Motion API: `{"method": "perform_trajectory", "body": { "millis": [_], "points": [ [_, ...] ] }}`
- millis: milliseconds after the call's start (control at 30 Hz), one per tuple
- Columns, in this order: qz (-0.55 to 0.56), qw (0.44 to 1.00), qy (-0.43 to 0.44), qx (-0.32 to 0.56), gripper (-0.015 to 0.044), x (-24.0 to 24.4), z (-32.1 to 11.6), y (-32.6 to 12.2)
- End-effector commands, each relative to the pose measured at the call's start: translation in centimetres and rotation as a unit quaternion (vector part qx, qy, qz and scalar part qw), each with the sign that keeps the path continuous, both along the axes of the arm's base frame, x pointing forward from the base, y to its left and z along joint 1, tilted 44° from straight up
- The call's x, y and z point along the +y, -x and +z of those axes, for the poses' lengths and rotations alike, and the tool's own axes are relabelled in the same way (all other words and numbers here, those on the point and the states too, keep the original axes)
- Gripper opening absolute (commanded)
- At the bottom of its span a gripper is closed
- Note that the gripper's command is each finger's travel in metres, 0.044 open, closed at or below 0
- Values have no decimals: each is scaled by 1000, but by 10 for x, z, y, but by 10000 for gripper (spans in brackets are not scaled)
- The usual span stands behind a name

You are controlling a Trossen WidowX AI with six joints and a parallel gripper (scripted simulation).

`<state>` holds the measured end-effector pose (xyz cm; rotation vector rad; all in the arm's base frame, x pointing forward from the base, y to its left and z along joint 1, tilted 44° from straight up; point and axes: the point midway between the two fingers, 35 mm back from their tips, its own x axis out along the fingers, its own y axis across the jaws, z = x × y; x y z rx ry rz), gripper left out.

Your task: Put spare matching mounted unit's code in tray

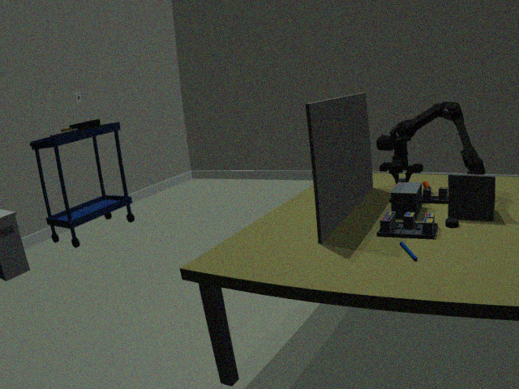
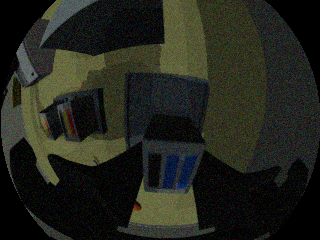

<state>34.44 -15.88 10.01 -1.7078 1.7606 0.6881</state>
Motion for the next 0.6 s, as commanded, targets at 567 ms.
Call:
{"method": "perform_trajectory", "body": {
  "millis": [567],
  "points": [
    [3,1000,1,1,0,-13,-13,3]
  ]
}}
